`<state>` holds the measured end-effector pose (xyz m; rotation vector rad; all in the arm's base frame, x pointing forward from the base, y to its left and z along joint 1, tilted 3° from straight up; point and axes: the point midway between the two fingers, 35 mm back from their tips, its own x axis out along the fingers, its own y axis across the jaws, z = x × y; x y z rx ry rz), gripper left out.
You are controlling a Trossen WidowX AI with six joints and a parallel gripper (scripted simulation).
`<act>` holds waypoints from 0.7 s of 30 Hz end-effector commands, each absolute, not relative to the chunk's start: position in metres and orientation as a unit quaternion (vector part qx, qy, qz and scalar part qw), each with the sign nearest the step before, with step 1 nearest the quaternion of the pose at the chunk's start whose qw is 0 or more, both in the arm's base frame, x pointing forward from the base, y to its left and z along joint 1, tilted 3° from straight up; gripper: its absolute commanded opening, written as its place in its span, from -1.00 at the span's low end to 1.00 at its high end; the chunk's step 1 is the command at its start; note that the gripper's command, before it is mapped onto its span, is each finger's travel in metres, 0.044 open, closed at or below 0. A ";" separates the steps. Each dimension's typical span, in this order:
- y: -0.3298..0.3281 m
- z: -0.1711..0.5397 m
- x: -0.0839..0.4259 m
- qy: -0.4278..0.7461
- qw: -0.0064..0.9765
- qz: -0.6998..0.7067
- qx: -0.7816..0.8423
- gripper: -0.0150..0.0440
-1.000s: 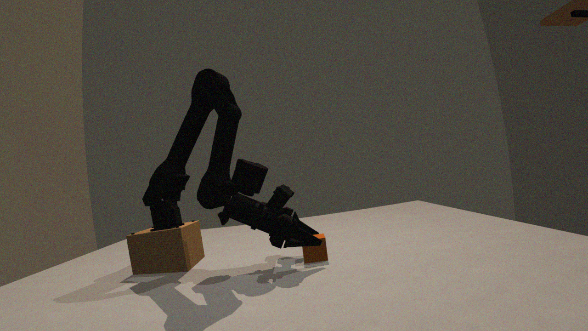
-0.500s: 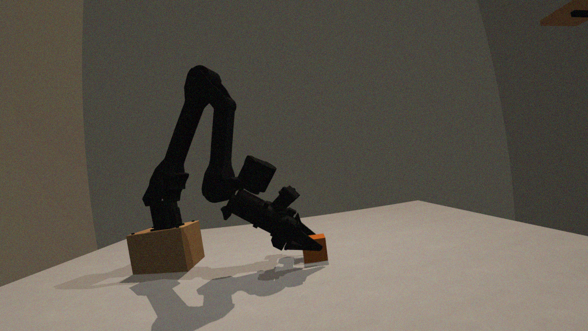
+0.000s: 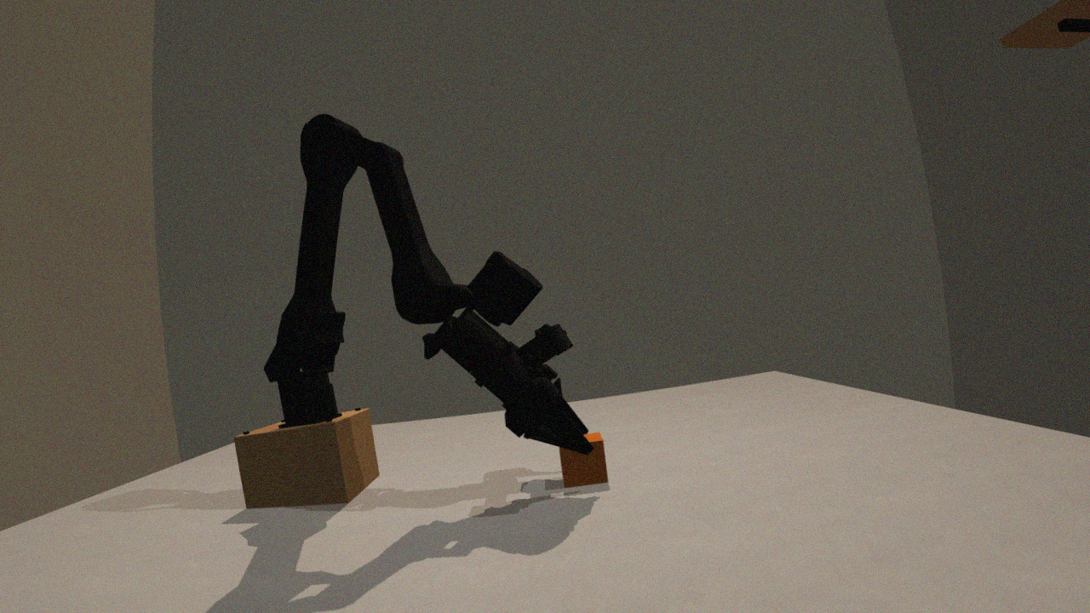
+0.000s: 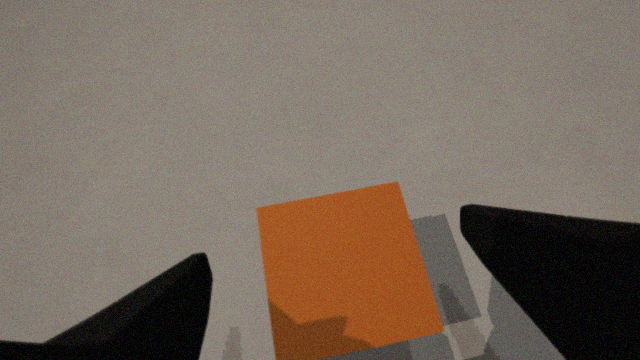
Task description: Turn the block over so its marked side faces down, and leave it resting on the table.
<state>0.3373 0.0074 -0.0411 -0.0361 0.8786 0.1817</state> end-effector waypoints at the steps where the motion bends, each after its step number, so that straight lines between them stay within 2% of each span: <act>1: 0.005 0.019 0.317 0.512 0.854 0.084 -0.041 1.00; 17: 0.005 0.020 0.318 0.514 0.853 0.083 -0.041 1.00; 21: 0.006 0.022 0.330 0.562 0.822 0.081 -0.042 1.00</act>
